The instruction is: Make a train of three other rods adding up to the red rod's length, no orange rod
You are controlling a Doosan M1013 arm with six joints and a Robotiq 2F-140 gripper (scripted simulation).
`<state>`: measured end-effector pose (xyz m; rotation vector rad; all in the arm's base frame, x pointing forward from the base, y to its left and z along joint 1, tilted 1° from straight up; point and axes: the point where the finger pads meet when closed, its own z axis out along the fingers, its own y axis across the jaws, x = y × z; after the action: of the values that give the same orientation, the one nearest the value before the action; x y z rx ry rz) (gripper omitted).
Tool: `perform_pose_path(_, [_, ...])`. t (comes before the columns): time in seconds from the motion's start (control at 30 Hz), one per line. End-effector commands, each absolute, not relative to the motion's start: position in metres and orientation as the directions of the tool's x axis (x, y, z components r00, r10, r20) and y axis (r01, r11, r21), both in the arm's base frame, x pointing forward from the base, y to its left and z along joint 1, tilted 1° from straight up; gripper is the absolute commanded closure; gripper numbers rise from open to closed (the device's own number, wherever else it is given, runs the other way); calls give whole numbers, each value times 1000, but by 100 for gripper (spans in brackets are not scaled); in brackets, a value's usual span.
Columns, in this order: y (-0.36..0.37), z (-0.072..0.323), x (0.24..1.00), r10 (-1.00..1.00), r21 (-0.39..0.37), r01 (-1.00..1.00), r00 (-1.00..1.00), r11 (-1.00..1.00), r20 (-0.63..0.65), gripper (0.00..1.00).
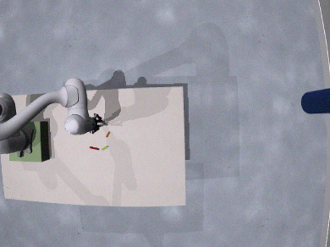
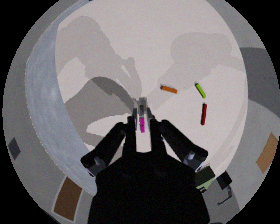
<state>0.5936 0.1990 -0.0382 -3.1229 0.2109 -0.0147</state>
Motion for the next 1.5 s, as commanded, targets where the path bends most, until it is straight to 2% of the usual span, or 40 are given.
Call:
perform_pose_path(0.0, [199, -23, 593, -134, -12, -134, 991, -991, 8, 85])
perform_pose_path(0.37, [198, 26, 593, -134, -12, -134, 991, -991, 8, 85])
perform_pose_path(0.67, [198, 34, 593, -134, -12, -134, 991, -991, 8, 85])
perform_pose_path(0.7, [198, 34, 593, -134, -12, -134, 991, -991, 8, 0])
perform_pose_path(1.47, [198, 36, 593, -134, -12, -134, 991, -991, 8, 0])
